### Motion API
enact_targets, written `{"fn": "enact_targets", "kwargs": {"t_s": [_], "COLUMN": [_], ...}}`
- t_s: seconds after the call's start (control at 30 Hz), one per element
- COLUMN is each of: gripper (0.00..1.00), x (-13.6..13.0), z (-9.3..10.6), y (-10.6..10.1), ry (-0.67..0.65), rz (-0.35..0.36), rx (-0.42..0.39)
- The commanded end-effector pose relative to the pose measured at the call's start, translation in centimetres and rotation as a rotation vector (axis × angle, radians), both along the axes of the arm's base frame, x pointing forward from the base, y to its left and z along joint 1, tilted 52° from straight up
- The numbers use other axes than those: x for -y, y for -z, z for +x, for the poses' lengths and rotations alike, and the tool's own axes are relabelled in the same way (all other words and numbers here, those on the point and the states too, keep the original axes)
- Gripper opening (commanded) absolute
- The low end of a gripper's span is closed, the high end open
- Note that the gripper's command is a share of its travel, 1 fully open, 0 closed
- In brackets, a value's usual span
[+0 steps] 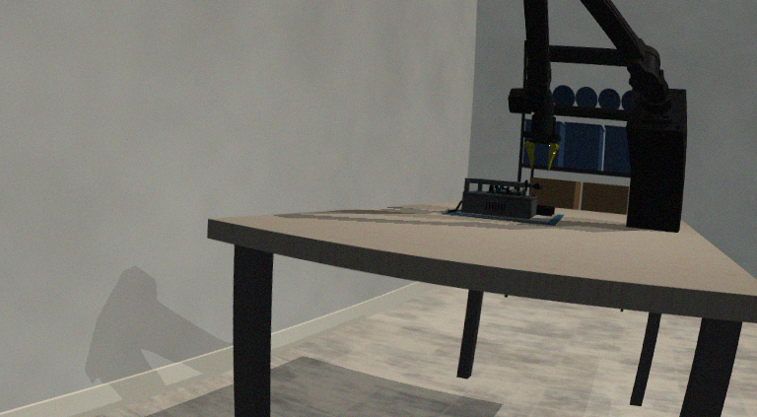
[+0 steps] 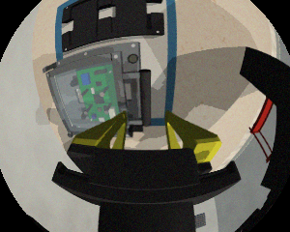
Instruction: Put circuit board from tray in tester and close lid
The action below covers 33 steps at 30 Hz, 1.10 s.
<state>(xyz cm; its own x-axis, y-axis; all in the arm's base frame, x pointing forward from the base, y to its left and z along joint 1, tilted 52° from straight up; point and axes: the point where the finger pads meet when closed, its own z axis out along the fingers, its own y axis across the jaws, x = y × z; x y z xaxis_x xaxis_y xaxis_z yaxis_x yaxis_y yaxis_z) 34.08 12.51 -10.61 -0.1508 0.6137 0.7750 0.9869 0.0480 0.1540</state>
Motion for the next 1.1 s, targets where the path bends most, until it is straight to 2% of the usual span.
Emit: {"fn": "enact_targets", "kwargs": {"t_s": [0.0,0.47,0.93,0.97,1.07], "gripper": [0.48,0.48,0.48,1.0,1.0], "x": [1.1,3.7,4.2,4.2,4.1], "z": [0.8,1.2,1.3,1.3,1.3], "y": [-1.0,-3.0,-3.4,-3.4,-3.4], "ry": [0.004,0.003,0.003,0.003,0.002], "rz": [-0.003,-0.007,-0.009,-0.009,-0.009], "rx": [0.039,0.052,0.055,0.055,0.054]}}
